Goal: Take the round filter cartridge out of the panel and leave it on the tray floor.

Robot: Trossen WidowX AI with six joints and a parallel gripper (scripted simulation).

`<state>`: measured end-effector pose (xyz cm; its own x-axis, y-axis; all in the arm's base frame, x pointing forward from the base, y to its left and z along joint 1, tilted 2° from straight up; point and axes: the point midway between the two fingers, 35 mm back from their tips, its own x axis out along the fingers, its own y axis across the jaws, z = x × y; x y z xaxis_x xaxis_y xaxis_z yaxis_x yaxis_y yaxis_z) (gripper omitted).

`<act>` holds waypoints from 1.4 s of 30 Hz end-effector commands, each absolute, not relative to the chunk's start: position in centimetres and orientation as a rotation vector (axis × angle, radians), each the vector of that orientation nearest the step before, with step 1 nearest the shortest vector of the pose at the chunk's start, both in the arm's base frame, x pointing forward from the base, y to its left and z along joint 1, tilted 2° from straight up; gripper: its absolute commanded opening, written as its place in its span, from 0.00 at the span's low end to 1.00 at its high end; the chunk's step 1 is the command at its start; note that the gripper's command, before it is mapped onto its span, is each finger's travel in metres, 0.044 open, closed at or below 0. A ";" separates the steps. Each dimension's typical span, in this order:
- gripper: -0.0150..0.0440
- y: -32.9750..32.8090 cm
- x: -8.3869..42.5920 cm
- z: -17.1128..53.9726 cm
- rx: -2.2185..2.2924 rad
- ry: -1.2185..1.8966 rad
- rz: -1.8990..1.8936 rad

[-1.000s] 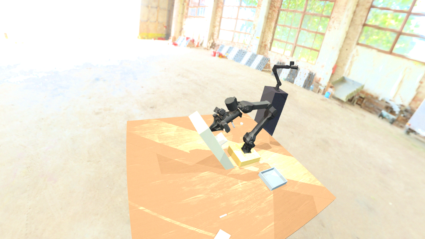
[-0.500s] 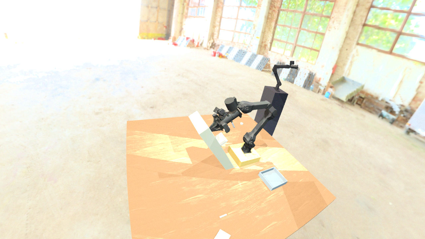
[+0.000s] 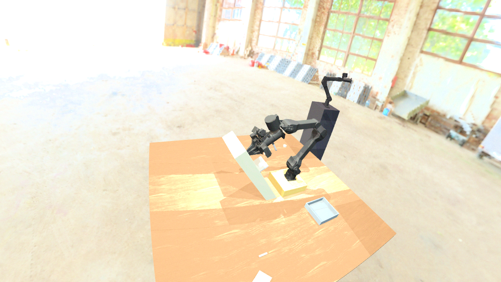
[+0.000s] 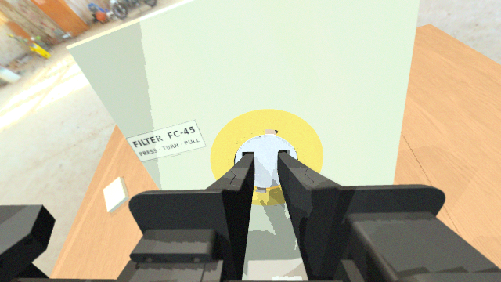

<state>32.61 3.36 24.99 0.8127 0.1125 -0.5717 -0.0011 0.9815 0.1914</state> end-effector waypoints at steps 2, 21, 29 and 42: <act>0.25 3.4 33.0 24.8 0.056 0.614 0.102; 0.25 3.4 33.2 24.6 -0.573 0.557 0.296; 0.25 3.4 33.2 24.6 -0.842 0.519 0.377; 0.25 3.4 33.2 24.7 -1.279 0.439 0.505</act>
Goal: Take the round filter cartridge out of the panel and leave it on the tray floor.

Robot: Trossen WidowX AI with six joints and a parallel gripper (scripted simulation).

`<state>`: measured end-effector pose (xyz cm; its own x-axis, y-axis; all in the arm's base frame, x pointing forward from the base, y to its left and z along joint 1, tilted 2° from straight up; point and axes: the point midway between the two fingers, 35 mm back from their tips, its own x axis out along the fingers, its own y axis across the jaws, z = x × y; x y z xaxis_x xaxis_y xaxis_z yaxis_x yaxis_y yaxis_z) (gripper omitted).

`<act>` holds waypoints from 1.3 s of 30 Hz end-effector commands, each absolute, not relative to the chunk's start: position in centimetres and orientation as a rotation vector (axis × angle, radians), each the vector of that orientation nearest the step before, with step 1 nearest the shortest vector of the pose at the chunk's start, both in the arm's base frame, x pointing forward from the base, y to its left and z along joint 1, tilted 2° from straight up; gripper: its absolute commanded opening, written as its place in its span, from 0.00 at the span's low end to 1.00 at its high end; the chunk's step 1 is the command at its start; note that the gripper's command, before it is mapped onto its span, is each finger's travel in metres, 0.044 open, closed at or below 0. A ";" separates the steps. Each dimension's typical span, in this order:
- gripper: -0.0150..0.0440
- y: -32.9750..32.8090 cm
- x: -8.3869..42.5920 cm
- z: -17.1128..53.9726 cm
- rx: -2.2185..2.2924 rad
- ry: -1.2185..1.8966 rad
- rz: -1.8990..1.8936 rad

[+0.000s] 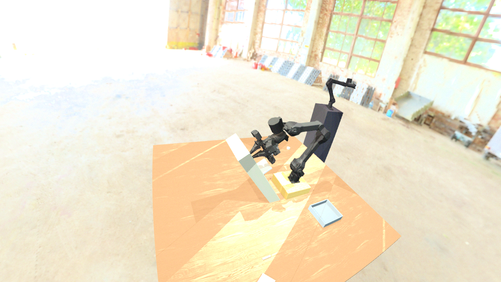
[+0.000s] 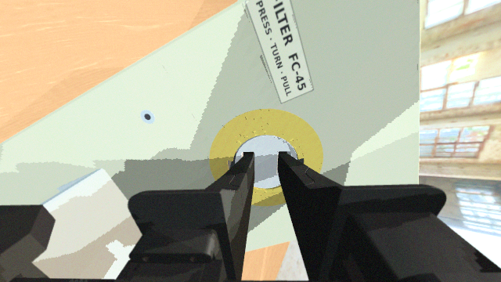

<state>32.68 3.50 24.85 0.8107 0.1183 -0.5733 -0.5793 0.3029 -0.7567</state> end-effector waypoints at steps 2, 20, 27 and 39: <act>0.25 3.4 33.1 24.7 -1.339 0.426 0.522; 0.25 2.6 26.8 29.1 -1.242 0.453 0.498; 0.25 2.5 26.1 27.9 -1.242 0.453 0.499; 0.25 2.3 24.2 24.4 -1.242 0.455 0.500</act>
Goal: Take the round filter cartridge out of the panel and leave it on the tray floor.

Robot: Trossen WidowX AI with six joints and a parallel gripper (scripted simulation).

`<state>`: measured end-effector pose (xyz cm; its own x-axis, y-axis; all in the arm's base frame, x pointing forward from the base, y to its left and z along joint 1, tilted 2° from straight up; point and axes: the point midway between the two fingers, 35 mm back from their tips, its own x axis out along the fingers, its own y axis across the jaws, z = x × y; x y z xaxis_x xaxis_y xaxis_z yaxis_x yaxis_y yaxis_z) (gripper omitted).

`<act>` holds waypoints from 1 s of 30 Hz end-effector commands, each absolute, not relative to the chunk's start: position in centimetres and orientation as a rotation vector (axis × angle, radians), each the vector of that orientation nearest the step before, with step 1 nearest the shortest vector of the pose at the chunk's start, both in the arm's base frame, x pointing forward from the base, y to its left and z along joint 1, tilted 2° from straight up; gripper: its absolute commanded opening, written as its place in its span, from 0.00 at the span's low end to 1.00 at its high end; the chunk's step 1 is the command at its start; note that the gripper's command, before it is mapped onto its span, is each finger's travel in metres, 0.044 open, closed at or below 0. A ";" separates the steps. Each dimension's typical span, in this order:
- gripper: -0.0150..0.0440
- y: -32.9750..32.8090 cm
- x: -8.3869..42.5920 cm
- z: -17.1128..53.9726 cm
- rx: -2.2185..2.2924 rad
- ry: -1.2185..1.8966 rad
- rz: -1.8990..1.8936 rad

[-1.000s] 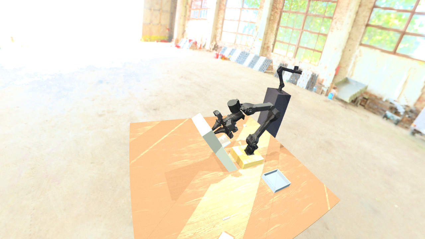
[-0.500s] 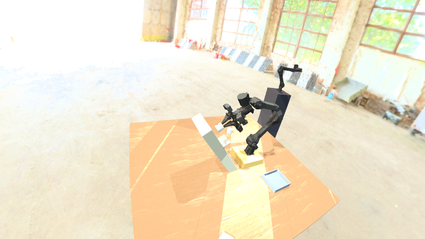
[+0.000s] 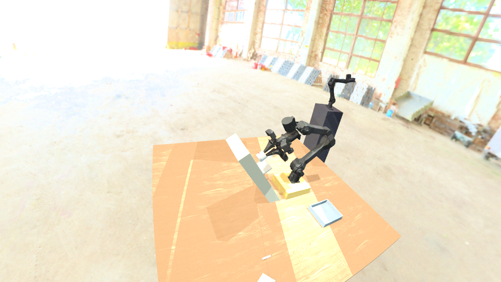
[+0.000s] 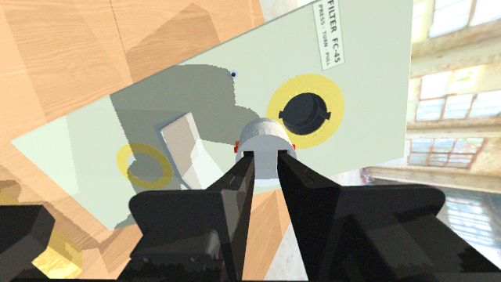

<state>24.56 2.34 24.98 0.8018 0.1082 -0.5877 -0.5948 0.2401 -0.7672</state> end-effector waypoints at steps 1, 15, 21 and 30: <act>0.25 2.3 24.0 24.1 -1.242 0.455 0.500; 0.41 2.2 23.4 22.6 -1.243 0.468 0.505; 0.41 2.2 23.3 22.5 -1.243 0.465 0.504; 0.41 2.5 26.0 27.6 -1.242 0.453 0.499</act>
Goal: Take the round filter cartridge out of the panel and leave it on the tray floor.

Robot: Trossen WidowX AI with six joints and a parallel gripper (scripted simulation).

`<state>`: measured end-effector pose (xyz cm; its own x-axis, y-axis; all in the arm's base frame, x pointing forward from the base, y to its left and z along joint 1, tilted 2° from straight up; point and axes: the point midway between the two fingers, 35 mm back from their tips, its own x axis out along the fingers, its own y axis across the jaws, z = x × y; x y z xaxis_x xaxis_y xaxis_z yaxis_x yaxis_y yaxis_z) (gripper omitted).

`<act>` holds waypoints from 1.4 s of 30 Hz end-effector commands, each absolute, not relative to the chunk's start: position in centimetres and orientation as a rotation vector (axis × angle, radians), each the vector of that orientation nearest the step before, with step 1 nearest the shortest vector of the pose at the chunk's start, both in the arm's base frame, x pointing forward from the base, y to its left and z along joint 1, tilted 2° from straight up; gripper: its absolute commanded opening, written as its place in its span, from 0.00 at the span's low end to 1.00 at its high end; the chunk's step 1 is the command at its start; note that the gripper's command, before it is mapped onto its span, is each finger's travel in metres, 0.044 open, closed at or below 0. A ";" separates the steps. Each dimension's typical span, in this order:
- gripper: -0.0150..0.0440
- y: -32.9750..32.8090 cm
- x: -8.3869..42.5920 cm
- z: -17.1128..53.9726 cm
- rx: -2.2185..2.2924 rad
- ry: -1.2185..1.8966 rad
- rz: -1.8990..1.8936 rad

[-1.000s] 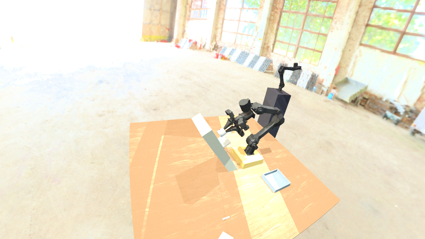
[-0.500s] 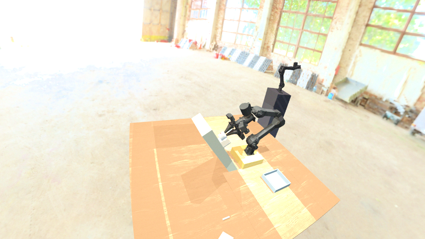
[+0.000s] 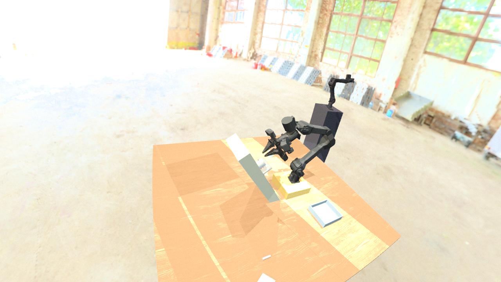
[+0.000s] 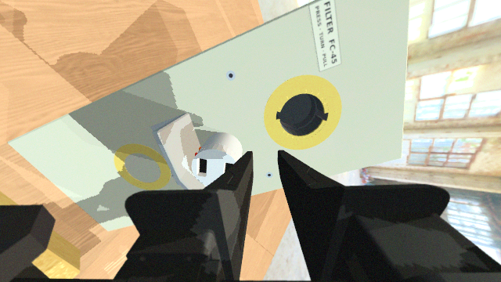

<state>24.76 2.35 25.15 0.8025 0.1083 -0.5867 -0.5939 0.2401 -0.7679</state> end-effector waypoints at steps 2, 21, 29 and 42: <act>0.41 2.6 26.8 28.8 -1.242 0.452 0.498; 0.90 2.4 26.8 36.6 -1.231 0.458 0.498; 0.77 1.9 25.3 29.2 -0.539 0.814 0.350; 0.77 1.5 23.3 24.0 -0.045 1.051 0.121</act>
